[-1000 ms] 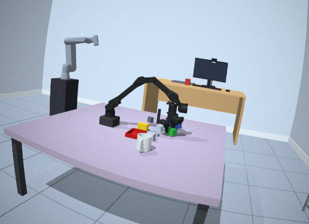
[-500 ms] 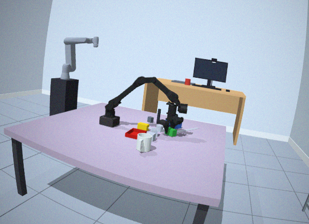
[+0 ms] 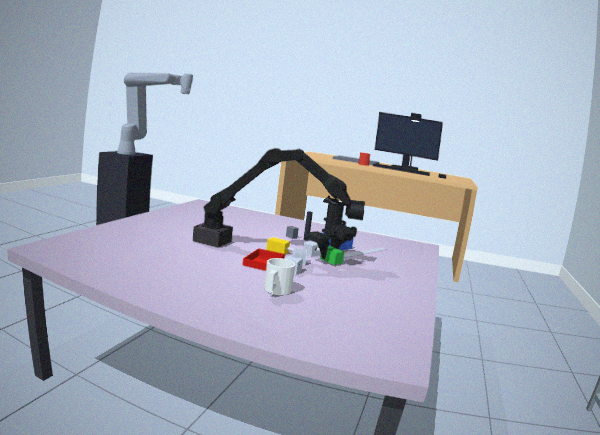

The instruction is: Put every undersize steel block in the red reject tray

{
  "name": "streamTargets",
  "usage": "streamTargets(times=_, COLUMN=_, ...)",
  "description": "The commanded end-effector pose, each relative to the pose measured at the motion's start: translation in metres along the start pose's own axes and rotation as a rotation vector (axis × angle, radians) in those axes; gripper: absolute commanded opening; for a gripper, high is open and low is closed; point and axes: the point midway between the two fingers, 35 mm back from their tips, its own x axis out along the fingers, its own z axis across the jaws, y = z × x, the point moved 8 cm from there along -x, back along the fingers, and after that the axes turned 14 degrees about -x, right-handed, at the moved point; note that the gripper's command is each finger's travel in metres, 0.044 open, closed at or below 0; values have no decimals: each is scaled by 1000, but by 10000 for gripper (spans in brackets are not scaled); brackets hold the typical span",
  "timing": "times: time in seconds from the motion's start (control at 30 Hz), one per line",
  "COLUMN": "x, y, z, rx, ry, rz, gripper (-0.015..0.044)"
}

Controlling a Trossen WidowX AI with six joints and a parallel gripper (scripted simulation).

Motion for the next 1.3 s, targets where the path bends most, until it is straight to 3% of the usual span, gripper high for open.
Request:
streamTargets(times=0.0, x=1, y=1, z=0, rx=5, ry=2, rz=-4, gripper=0)
streamTargets(times=1.27, x=-1, y=13, z=4, rx=5, ry=1, rz=-3, gripper=0)
